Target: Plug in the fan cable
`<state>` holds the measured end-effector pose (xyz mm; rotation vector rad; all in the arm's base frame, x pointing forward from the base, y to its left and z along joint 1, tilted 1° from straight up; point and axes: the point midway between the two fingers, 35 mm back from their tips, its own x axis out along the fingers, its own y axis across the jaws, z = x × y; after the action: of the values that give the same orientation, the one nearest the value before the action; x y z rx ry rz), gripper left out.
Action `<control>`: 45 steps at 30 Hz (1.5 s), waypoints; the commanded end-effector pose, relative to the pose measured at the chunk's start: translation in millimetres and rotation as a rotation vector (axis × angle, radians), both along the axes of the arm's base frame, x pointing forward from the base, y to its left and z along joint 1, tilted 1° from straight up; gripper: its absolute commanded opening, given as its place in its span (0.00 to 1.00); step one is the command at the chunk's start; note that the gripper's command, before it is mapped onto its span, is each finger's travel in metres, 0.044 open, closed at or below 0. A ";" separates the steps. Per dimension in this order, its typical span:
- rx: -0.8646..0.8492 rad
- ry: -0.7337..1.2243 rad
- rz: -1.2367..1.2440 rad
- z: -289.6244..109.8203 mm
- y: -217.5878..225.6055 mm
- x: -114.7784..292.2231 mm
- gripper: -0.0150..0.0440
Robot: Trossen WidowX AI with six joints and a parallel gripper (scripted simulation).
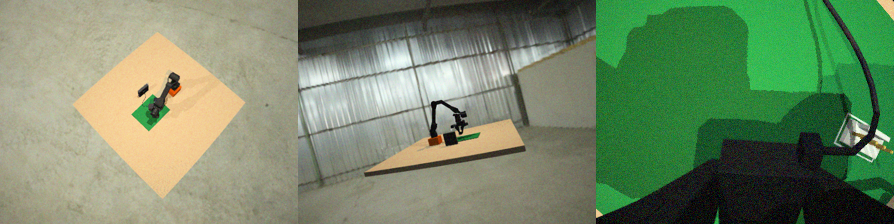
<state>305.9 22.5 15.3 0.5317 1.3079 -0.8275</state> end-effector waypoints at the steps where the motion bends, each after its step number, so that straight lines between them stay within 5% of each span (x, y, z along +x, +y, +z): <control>1: -0.061 -0.006 -0.008 -7.8 -1.1 -2.9 0.25; 45: -0.571 -0.336 0.004 -26.1 4.1 -8.6 0.25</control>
<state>300.0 26.6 -9.0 0.2189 0.7645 -1.0048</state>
